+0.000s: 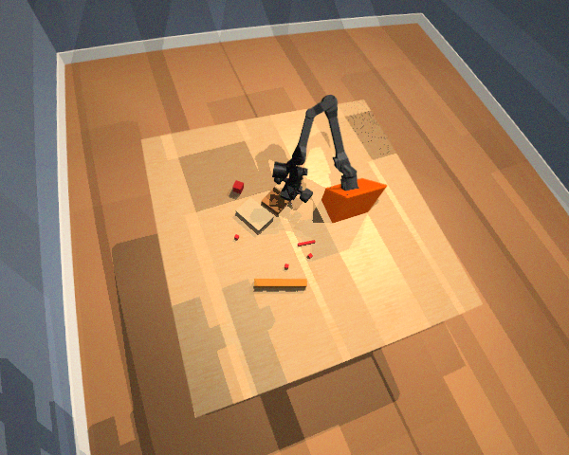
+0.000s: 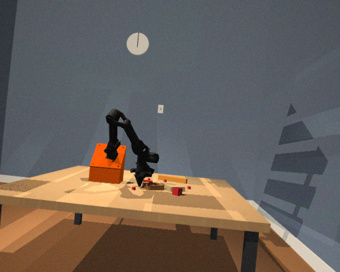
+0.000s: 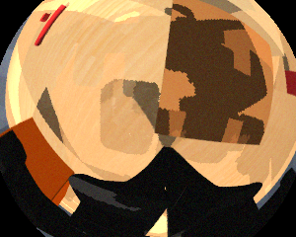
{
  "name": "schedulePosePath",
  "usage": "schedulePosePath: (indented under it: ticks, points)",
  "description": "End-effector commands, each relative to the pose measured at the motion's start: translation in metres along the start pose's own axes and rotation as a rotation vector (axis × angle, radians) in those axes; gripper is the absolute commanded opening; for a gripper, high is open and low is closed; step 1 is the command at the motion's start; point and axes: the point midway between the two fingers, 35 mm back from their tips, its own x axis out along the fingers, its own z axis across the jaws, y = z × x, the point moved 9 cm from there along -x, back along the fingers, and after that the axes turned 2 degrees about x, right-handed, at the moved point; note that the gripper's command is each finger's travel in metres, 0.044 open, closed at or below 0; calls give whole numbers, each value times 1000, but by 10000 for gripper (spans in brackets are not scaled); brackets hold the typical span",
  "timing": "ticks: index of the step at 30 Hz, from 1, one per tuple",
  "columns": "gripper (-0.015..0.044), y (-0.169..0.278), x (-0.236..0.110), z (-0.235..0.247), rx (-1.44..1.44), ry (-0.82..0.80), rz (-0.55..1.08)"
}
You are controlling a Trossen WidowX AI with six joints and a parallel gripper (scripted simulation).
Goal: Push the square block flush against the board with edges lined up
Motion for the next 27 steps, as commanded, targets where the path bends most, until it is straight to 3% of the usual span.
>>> schedulePosePath:
  ticks: [1, 27]
  points:
    - [0, -5, 0, -2, 2, 0, -4]
    - [0, -36, 0, -4, 4, -3, -7]
